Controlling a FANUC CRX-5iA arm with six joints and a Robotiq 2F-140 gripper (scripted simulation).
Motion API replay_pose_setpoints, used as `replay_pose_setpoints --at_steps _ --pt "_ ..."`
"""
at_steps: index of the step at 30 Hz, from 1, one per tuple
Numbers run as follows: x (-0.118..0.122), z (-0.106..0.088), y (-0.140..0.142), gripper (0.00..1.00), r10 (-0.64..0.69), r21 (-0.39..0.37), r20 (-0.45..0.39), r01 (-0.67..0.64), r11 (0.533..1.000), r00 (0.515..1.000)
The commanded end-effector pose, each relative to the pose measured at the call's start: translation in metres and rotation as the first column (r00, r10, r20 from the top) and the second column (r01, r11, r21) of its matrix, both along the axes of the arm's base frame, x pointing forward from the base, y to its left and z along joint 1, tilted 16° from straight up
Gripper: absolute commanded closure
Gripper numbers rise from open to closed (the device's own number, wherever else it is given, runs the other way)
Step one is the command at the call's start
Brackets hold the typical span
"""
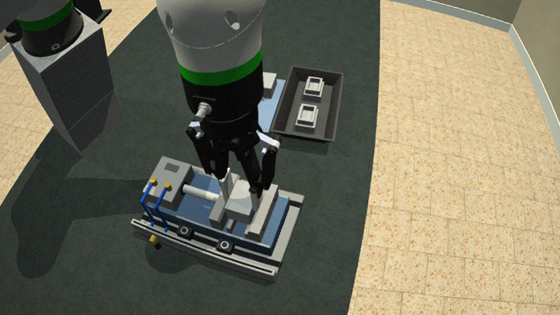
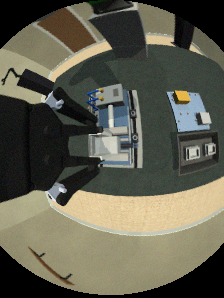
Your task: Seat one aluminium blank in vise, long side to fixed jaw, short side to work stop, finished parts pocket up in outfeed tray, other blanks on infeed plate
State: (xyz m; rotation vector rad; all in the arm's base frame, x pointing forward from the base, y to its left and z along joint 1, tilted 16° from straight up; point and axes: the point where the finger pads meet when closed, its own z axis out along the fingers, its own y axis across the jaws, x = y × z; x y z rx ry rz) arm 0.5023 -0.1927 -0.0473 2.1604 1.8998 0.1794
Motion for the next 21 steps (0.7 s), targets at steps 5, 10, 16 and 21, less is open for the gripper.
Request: replay_pose_setpoints --at_steps 5,10,16,21 --pt "0.0006 0.0002 0.0009 1.00 0.000 0.000 0.000 0.000 1.000 1.000" --pt "0.0010 0.0002 0.0017 1.00 0.000 0.000 0.000 0.000 1.000 1.000" --pt "0.0013 0.0002 0.0021 1.00 0.000 0.000 0.000 0.000 1.000 1.000" --pt "0.0013 0.0002 0.0022 1.00 0.000 0.000 0.000 0.000 1.000 1.000"
